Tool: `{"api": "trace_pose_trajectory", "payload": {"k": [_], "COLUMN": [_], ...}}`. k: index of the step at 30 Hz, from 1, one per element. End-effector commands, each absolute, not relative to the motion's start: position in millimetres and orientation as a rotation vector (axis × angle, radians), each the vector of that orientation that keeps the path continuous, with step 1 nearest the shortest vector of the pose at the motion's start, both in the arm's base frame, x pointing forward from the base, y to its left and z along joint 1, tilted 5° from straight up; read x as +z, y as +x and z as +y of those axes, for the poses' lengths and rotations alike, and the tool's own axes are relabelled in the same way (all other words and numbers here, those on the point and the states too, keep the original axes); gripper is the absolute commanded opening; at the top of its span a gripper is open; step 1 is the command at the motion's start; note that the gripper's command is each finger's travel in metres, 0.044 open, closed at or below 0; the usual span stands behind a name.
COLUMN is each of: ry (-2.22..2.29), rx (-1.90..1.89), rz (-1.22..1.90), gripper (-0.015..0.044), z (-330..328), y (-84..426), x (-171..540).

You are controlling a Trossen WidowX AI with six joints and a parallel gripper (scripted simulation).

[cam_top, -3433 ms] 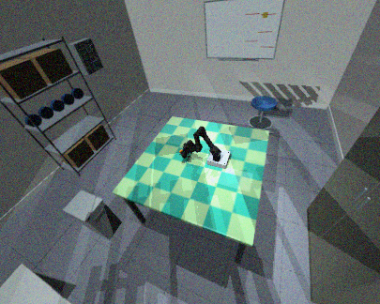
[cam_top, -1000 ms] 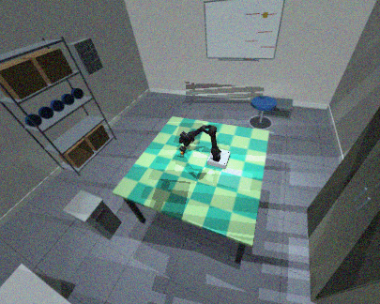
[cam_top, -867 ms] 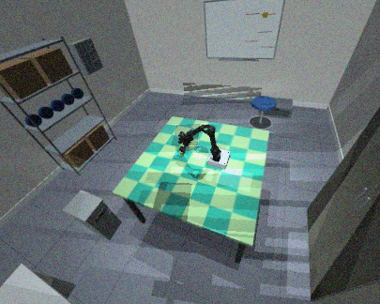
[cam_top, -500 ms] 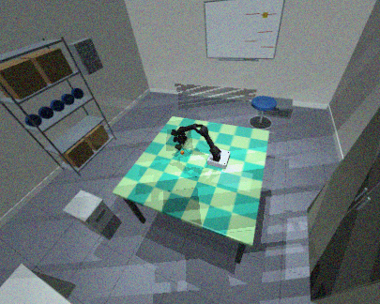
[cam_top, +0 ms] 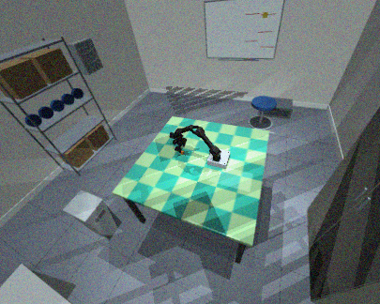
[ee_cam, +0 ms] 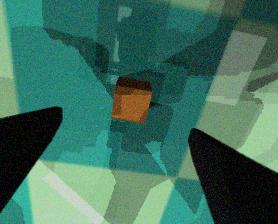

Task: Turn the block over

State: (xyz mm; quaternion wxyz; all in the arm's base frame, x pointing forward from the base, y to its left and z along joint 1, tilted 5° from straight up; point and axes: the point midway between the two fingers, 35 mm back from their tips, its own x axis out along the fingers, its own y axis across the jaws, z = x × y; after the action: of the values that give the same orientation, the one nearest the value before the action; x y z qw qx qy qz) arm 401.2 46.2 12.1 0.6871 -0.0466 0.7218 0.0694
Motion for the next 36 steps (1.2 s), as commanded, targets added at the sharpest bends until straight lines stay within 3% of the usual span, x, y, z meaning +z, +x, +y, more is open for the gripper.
{"api": "trace_pose_trajectory", "payload": {"k": [1, 25, 36], "ry": [-0.108, -0.108, -0.108], "rx": [0.154, 0.154, 0.154], "rz": [1.606, 1.606, 1.606], "gripper": [0.044, 0.044, 0.0151], "z": [46, 47, 47], "y": [402, 401, 401], "x": [1, -33, -33]}}
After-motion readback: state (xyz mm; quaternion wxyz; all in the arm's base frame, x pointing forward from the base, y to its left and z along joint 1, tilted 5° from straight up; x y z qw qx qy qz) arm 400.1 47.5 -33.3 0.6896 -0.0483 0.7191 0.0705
